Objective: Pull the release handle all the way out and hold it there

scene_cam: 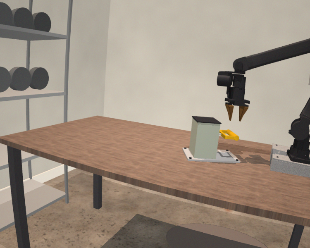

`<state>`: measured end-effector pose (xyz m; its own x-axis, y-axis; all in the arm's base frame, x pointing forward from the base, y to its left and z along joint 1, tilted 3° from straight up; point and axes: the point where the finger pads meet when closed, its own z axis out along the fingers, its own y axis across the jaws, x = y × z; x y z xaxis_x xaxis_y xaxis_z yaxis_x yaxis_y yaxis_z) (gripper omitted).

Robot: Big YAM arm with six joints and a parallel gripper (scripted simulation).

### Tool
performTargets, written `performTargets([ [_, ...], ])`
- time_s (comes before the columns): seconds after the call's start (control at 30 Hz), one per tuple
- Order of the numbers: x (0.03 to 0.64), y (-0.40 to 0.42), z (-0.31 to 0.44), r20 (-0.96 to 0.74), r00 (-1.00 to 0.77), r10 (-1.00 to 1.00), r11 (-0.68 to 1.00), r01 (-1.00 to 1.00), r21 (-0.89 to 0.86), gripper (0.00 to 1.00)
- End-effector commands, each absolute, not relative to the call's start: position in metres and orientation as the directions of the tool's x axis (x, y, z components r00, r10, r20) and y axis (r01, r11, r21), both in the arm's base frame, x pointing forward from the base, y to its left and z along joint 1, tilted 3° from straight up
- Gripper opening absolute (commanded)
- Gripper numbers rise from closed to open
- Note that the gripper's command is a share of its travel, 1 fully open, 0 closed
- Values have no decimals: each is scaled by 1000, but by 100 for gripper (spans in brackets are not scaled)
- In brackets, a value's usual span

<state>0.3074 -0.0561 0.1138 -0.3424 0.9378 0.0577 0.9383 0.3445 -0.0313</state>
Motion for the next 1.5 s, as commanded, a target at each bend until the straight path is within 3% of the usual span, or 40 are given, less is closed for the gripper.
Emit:
performTargets([
  [0.0, 330, -63, 132, 39, -329, 944, 329, 944, 6, 48],
  [1.47, 331, -63, 85, 40, -329, 944, 329, 944, 8, 48],
])
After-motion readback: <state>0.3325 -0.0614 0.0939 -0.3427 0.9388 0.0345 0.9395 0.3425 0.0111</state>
